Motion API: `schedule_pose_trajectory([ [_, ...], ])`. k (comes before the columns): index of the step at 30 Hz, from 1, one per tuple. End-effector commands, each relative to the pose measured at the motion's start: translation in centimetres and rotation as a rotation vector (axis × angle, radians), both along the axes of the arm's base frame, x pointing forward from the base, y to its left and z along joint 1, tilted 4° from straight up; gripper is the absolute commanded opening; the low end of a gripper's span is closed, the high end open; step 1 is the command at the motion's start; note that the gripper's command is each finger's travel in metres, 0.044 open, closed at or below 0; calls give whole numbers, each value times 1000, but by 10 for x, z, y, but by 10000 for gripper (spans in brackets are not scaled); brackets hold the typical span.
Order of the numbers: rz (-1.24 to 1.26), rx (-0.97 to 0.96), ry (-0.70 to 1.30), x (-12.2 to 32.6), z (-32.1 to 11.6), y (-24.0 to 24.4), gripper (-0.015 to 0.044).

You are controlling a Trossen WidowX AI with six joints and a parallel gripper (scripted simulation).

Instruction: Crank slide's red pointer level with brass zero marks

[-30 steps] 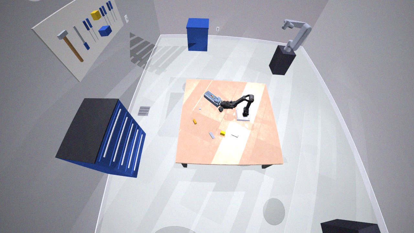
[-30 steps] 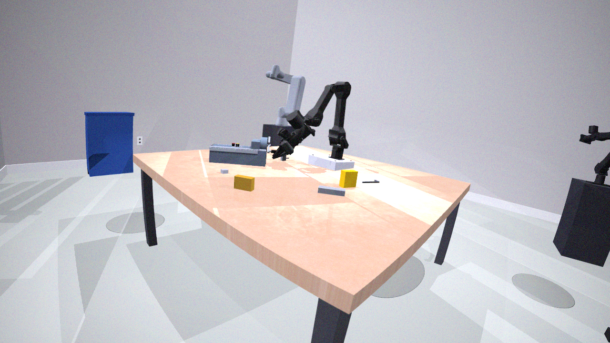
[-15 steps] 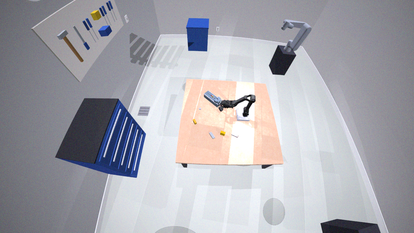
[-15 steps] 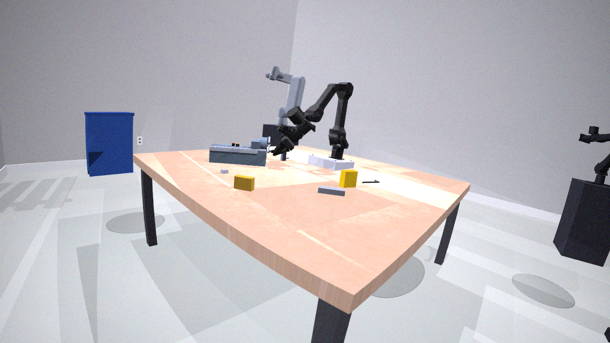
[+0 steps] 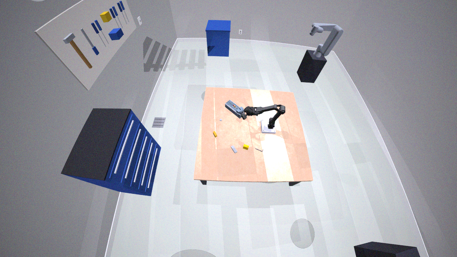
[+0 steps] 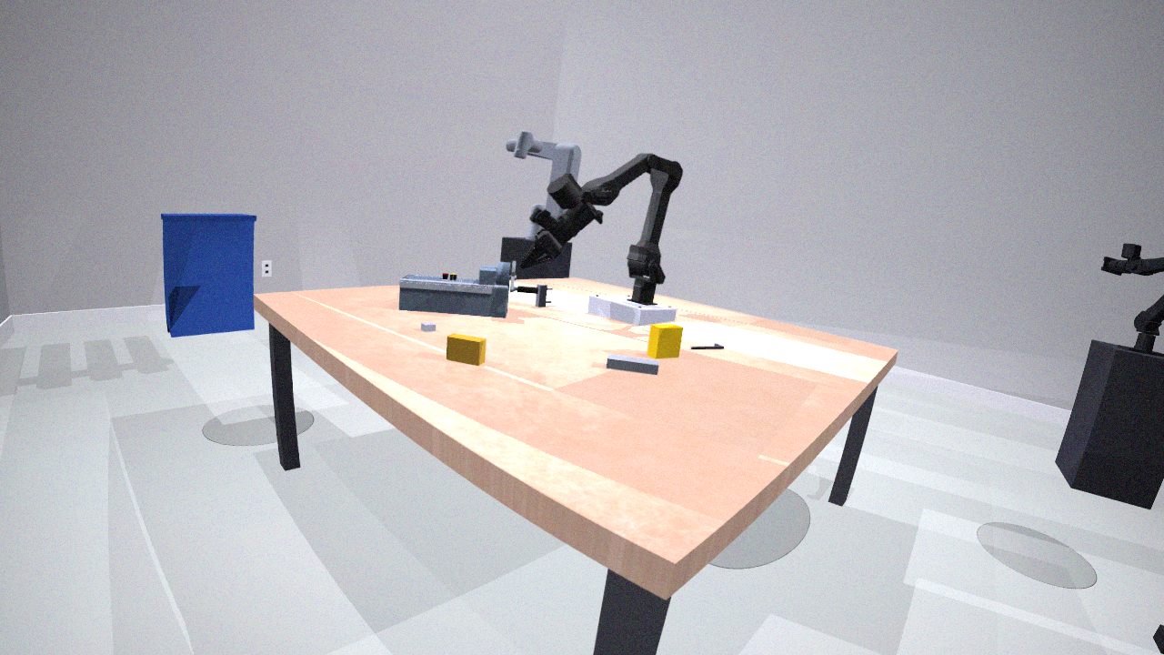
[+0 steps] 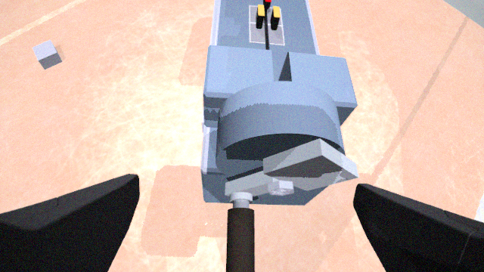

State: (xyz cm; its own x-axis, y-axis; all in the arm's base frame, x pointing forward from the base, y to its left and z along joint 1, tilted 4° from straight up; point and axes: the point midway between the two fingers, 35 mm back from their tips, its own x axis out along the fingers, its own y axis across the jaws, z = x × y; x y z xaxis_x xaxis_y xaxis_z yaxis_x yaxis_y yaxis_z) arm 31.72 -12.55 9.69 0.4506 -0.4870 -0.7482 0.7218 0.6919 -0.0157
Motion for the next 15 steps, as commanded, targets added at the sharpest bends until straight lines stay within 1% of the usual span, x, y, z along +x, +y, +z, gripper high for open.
schedule_pose_trajectory([
  [1,4,-3,-16,3,27,-1,440],
  [7,3,-3,-14,-1,68,-1,440],
  [11,8,2,-9,0,73,-4,440],
  [15,41,32,16,14,75,-19,440],
])
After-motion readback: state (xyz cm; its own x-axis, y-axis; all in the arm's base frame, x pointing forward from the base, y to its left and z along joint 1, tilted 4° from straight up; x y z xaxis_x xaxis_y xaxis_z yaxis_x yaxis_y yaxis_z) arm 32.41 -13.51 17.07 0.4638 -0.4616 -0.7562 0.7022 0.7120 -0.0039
